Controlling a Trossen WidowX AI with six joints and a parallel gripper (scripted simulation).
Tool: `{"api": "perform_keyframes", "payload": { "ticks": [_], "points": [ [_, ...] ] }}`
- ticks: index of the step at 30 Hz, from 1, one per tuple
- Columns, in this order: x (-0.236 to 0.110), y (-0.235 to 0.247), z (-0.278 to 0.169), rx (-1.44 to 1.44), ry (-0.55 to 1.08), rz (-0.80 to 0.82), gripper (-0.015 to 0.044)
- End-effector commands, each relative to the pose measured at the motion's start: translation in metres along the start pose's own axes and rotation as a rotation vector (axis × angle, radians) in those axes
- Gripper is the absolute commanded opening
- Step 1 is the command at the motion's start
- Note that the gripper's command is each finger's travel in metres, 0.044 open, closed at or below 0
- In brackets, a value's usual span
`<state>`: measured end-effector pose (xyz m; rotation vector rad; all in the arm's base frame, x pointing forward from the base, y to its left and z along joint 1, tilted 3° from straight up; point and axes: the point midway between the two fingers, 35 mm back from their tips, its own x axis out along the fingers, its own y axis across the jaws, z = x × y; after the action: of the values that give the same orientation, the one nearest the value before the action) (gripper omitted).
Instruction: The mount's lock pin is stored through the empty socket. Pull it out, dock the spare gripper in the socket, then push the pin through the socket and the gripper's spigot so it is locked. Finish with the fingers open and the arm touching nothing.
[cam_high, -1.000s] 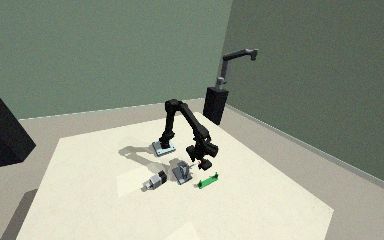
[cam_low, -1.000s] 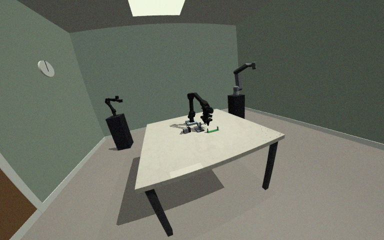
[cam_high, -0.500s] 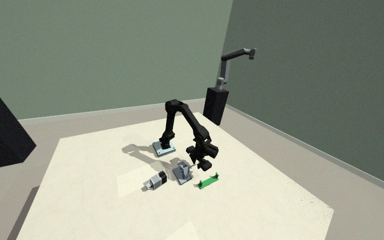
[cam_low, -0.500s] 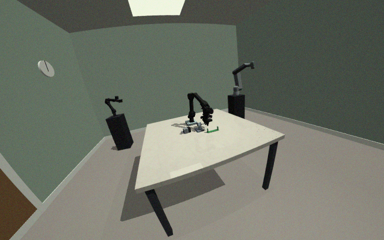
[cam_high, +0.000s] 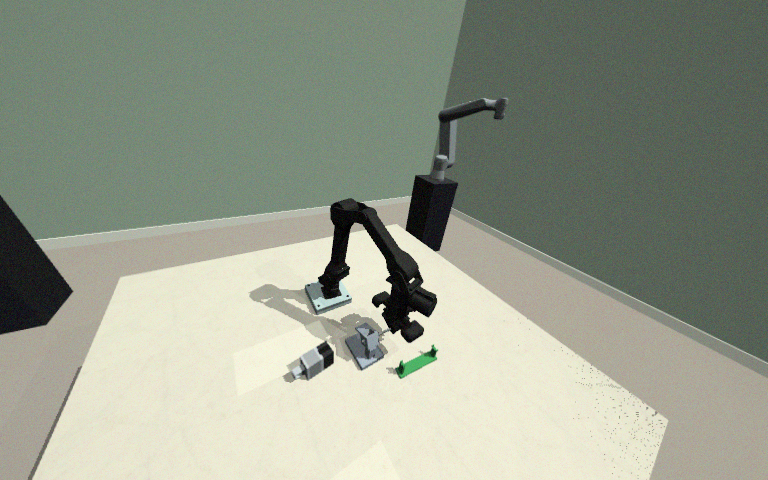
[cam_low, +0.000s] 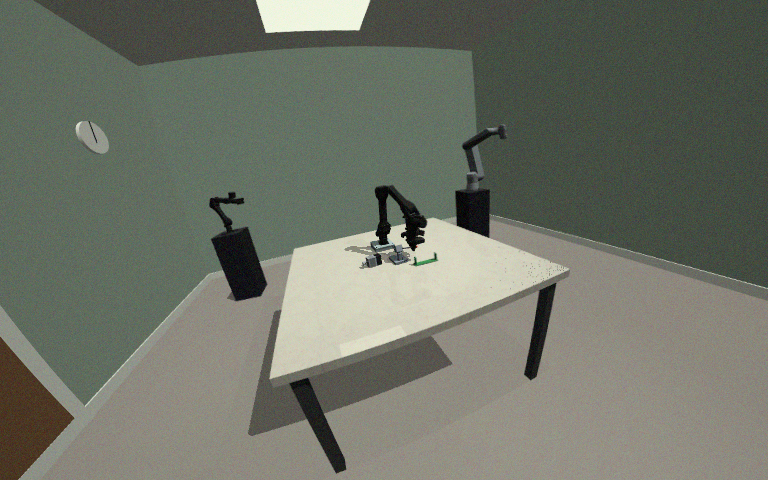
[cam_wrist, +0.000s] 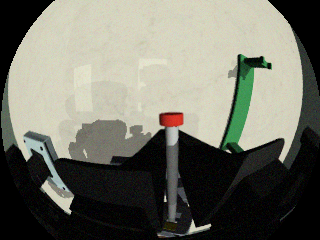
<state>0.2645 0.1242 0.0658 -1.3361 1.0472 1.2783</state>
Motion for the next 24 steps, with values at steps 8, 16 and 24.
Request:
{"api": "perform_keyframes", "payload": {
  "ticks": [8,16,24],
  "points": [
    [-0.006,-0.002,0.003,0.034,-0.101,0.002,0.0],
    [-0.011,-0.004,0.007,0.059,-0.19,0.0,0.0],
    [-0.013,-0.005,0.012,0.061,-0.203,-0.003,0.0]
  ]
}}
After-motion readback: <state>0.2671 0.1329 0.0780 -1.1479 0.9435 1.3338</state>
